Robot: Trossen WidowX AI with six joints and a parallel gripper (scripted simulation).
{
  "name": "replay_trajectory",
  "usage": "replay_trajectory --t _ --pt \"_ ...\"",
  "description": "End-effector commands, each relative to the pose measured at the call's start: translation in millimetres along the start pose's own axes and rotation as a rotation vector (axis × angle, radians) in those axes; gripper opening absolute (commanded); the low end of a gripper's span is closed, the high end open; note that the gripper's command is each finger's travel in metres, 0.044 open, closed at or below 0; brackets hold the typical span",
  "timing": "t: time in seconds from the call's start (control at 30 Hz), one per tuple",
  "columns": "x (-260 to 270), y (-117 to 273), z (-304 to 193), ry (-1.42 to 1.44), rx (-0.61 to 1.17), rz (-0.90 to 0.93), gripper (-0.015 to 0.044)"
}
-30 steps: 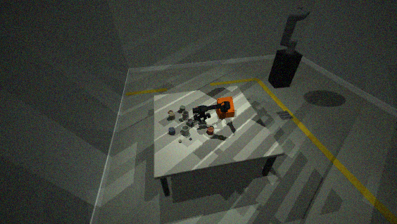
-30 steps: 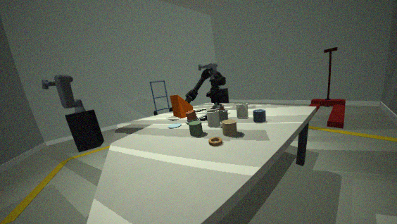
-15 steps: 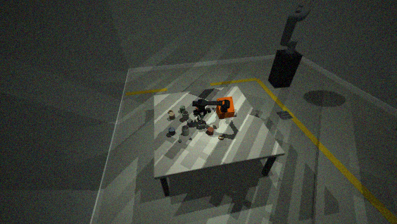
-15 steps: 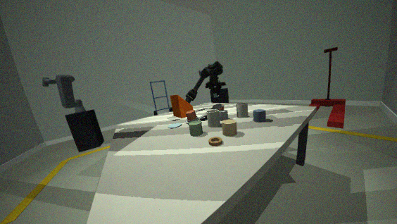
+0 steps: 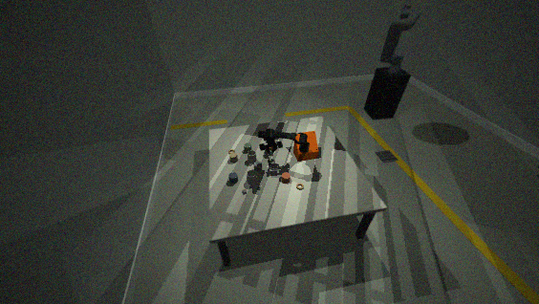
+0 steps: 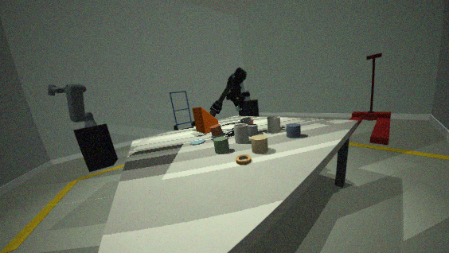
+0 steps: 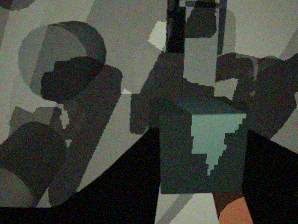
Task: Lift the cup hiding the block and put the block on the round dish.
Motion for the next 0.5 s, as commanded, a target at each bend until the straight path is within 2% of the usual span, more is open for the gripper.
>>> replay_trajectory --t 0.0,0.47 --pt "2 -7 30 -0.003 -0.001 -0.011 0.0000" --pt "-3 -24 125 -0.005 -0.017 -0.014 0.0000"
Point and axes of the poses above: the point midway between the two fingers, 35 mm back from their tips, its own y axis back along the fingers, its own x axis across the jaws, z = x × y, the point moved 4 cm from there along y, back along the fingers, and after that the axes turned 2 degrees about -y, right-handed, at the moved point
